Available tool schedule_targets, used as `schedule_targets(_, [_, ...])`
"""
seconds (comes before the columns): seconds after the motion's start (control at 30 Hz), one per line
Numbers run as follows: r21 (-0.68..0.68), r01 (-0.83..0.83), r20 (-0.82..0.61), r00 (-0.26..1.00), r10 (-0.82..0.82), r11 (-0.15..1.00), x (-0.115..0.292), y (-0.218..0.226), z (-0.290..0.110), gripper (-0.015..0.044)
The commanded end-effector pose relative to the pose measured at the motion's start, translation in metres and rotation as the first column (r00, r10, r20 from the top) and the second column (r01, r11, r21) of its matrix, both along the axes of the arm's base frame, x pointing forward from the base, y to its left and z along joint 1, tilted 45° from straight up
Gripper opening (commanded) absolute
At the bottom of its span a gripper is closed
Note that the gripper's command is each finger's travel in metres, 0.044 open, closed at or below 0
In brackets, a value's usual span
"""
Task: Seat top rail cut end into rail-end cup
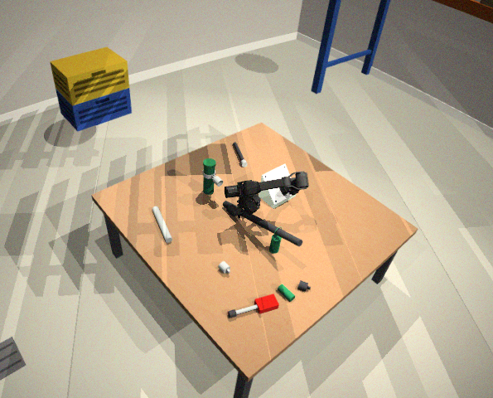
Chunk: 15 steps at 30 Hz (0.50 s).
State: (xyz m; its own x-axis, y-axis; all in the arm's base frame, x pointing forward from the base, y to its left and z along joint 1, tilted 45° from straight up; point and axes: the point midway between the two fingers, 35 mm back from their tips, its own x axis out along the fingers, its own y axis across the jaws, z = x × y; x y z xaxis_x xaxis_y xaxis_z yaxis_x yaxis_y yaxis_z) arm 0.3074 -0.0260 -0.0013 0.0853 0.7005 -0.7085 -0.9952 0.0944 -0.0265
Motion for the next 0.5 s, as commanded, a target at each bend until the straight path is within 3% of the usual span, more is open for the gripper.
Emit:
schedule_targets(0.0, [0.003, 0.003, -0.004, 1.000, -0.003, 1.000, -0.0002, 0.0006, -0.0001, 0.0170])
schedule_targets(0.23, [0.003, 0.003, -0.004, 1.000, -0.003, 1.000, -0.0002, 0.0006, -0.0001, 0.0124])
schedule_targets(0.4, [0.003, 0.003, -0.004, 1.000, -0.003, 1.000, 0.0001, -0.0032, 0.0033, 0.0000])
schedule_targets(0.47, [-0.001, 0.003, -0.004, 1.000, -0.003, 1.000, 0.0002, -0.0046, 0.0039, 0.0000])
